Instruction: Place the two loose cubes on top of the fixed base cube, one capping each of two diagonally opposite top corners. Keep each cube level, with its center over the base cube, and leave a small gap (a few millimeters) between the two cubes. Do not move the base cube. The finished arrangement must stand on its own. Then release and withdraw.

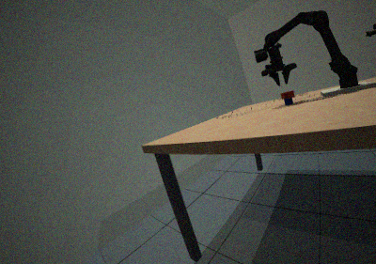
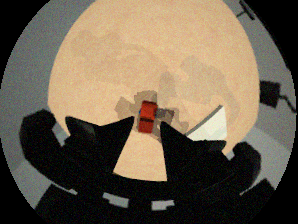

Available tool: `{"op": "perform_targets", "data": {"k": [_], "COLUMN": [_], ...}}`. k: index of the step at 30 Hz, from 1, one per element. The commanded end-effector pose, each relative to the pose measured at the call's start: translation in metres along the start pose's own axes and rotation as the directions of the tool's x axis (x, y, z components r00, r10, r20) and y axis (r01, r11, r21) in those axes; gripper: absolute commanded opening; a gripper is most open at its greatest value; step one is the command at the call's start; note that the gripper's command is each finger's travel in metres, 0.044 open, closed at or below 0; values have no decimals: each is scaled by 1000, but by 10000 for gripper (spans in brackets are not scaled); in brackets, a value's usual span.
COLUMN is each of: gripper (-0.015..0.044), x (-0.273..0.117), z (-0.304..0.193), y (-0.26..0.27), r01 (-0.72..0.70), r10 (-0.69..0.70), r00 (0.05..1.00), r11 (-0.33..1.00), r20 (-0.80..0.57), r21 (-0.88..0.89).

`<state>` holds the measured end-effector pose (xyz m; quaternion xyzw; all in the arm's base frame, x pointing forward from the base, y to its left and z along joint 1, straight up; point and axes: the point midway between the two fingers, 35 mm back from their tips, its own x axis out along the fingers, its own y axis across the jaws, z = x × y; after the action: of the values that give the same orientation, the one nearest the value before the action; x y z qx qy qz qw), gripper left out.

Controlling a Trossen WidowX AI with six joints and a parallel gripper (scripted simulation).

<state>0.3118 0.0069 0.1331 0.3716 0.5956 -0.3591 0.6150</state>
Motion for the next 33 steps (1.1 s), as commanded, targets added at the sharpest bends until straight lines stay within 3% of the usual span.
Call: {"op": "perform_targets", "data": {"k": [1,5,13,24,33], "gripper": [205,205,400,400,400], "x": [-7,-10,-15,-18,-18], "z": [0,0,-2,-137,-140], "y": [0,0,1,35,35], "r01": [-3,-3,-3,-7,-7], "r10": [3,3,3,7,7], "r00": [1000,1000,1000,1000,1000], "r11": [1000,1000,1000,1000,1000], "r20": [1,1,1,-13,-13], "r21": [0,0,0,0,0]}}
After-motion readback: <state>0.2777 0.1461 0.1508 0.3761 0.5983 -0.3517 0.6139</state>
